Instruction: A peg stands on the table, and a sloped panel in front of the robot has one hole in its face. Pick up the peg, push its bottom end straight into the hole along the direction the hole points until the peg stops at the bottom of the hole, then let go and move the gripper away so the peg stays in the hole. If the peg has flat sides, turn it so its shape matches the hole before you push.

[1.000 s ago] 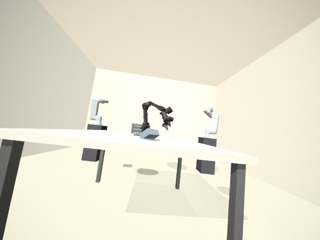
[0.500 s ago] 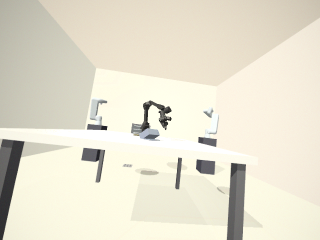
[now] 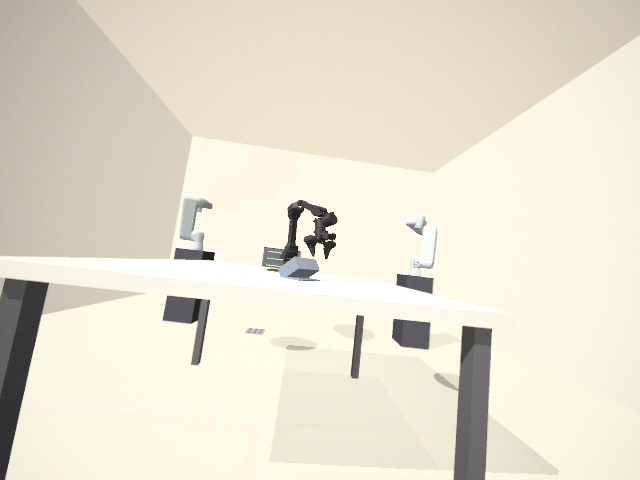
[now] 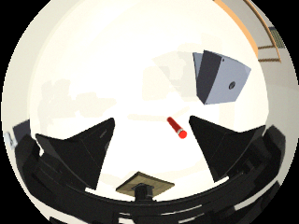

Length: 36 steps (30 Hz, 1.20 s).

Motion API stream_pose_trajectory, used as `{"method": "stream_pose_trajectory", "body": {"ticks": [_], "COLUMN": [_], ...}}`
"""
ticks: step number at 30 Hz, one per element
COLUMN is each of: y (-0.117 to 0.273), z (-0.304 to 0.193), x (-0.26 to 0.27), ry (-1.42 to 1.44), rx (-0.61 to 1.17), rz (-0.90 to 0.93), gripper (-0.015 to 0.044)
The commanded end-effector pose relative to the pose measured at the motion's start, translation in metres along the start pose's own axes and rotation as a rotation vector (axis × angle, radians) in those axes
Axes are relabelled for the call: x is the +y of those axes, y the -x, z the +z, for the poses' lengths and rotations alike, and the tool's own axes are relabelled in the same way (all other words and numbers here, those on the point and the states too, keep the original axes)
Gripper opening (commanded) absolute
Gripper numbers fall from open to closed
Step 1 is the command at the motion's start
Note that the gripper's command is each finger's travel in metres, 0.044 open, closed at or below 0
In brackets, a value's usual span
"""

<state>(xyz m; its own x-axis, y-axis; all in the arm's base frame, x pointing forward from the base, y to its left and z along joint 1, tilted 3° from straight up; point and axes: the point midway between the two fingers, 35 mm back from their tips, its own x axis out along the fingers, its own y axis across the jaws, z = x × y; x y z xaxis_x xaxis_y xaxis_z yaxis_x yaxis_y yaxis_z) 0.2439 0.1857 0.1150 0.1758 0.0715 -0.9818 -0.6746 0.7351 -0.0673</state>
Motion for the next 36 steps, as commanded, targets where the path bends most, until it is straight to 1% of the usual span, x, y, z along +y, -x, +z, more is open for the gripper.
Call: {"method": "stream_pose_trajectory", "body": {"ticks": [1,16,24,36], "y": [0.000,0.003,0.000,-0.019], "z": [-0.004,-0.029,-0.029,-0.032], "x": [-0.011,-0.052,-0.053,-0.052], "ry": [-0.135,-0.630,-0.636,-0.636], "rx": [0.043,0.200,0.202,0.202], "rz": [0.002,-0.025,-0.026,-0.026], "gripper": [0.0440,0.0440,0.0440,0.0440]}}
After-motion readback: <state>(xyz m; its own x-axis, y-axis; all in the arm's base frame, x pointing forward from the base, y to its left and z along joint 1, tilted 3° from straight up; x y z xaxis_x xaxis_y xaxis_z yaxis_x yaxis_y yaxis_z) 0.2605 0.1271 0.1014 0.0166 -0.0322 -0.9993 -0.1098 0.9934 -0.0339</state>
